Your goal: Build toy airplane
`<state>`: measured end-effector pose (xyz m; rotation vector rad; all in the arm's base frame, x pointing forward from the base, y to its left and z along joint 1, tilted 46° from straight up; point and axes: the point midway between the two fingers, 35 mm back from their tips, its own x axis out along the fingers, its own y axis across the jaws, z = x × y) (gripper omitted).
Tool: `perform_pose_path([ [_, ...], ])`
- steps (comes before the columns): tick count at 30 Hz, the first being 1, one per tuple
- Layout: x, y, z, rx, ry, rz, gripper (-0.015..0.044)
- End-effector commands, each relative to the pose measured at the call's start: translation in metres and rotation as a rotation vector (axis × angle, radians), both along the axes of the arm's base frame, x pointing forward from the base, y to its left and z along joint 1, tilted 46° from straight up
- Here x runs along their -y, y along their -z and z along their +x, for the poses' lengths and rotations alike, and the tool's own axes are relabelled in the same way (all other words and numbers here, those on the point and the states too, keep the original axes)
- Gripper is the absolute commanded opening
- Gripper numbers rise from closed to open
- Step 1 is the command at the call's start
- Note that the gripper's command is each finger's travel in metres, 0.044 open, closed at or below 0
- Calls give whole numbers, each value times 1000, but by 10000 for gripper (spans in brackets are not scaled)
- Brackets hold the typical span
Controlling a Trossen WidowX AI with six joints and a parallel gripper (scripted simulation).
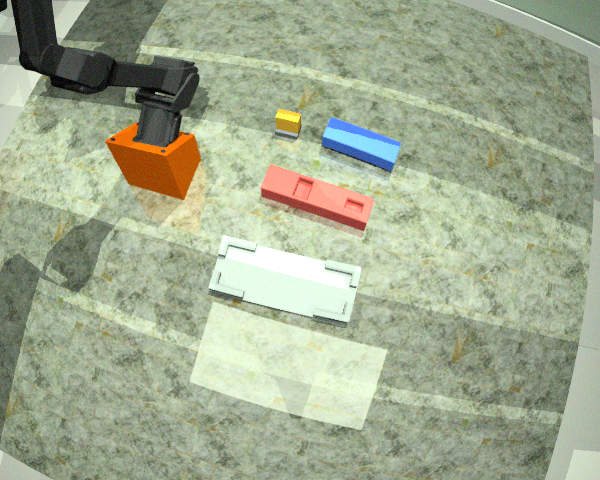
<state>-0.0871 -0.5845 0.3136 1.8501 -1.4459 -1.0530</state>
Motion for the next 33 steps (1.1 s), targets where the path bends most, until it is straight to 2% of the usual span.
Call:
perform_pose_path([
  [1,0,0,0,0,0,0,426],
  [5,-6,-21,1,20,-4,-64,440],
  [11,-32,-87,-26,3,69,-247,440],
  [14,-50,-125,-25,18,77,-354,440],
  [21,-119,-219,-59,-40,201,-635,440],
  [33,-242,-319,-70,-199,314,-972,440],
])
